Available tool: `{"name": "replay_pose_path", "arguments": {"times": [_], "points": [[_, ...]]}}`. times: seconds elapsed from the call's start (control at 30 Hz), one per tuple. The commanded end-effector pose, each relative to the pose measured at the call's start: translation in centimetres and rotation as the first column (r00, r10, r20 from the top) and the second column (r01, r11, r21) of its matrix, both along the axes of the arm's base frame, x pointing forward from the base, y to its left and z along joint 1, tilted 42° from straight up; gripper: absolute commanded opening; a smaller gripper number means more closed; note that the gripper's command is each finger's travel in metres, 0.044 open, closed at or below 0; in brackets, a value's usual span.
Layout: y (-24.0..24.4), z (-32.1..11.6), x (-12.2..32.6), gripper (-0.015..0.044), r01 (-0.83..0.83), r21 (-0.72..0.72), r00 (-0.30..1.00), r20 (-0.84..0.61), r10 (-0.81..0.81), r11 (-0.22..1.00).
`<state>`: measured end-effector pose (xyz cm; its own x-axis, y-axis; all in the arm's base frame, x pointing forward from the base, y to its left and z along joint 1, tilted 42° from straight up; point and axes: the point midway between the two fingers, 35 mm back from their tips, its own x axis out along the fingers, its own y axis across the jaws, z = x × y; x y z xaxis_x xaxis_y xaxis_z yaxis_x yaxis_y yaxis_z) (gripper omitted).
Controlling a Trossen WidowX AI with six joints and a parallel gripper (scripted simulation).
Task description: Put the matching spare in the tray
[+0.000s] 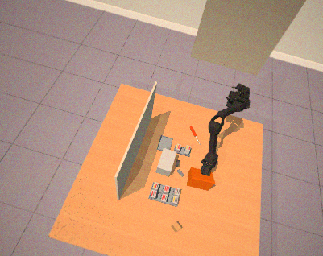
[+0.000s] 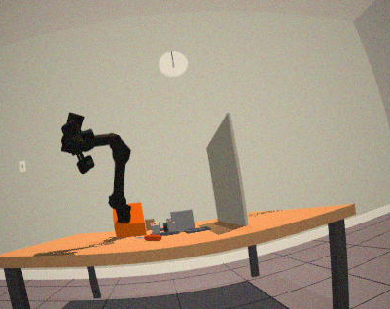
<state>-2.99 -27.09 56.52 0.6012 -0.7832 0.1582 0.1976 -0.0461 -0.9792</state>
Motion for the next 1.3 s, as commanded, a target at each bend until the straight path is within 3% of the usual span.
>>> {"name": "replay_pose_path", "arguments": {"times": [0.0,0.27,0.6,0.9,1.27], "points": [[0.0,0.0,0.0,0.0426,0.000,0.000,1.000,0.000,0.000,1.000],[-0.6,-0.1,0.4,0.0440,-0.015,0.022,0.999,0.037,0.015,1.000],[-7.3,-3.6,7.4,0.0440,-0.241,0.334,0.902,0.424,0.083,0.911],[-10.4,-10.4,18.8,0.0440,-0.419,0.648,0.813,0.580,-0.055,0.636],[-5.9,-20.0,32.3,0.0440,-0.382,0.894,0.871,0.432,-0.232,0.232]]}}
